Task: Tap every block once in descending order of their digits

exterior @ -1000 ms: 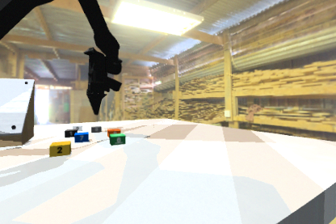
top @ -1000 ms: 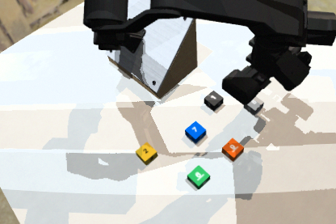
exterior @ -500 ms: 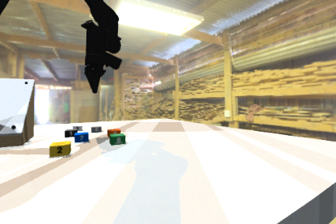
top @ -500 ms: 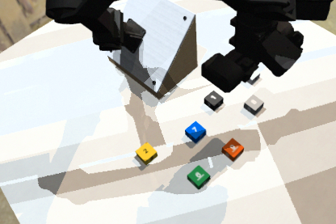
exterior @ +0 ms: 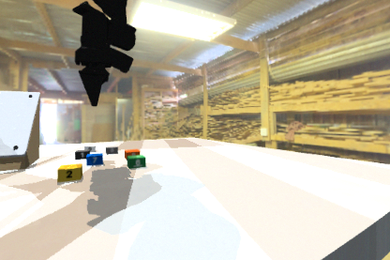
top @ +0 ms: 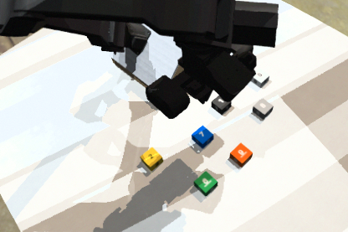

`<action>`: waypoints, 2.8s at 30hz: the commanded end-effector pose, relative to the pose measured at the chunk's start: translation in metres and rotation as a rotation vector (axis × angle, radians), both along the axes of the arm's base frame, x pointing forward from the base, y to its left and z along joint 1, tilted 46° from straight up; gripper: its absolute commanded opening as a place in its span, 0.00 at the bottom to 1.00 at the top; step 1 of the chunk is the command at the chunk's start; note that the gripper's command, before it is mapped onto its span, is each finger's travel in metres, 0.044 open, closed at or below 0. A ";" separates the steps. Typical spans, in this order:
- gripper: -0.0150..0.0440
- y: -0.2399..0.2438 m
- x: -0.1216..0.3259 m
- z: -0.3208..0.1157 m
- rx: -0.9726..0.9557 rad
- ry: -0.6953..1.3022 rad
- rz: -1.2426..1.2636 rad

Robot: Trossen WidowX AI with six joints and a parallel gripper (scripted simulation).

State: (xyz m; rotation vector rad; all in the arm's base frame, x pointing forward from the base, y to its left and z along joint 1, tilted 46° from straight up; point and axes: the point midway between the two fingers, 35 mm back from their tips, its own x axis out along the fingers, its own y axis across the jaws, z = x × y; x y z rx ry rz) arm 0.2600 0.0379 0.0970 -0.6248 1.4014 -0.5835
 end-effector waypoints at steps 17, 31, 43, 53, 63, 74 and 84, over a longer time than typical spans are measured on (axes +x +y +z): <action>0.29 -0.065 0.004 -0.058 -0.012 0.004 -0.001; 0.29 -0.081 0.005 -0.074 -0.013 0.003 -0.001; 0.29 -0.067 0.005 -0.060 -0.009 0.001 -0.001; 0.29 -0.020 0.001 -0.016 -0.005 0.005 0.000; 0.29 -0.004 -0.002 0.003 -0.008 0.006 -0.001; 0.29 -0.054 0.081 0.065 -0.012 -0.001 -0.001; 0.29 -0.094 0.088 0.025 -0.011 -0.002 -0.001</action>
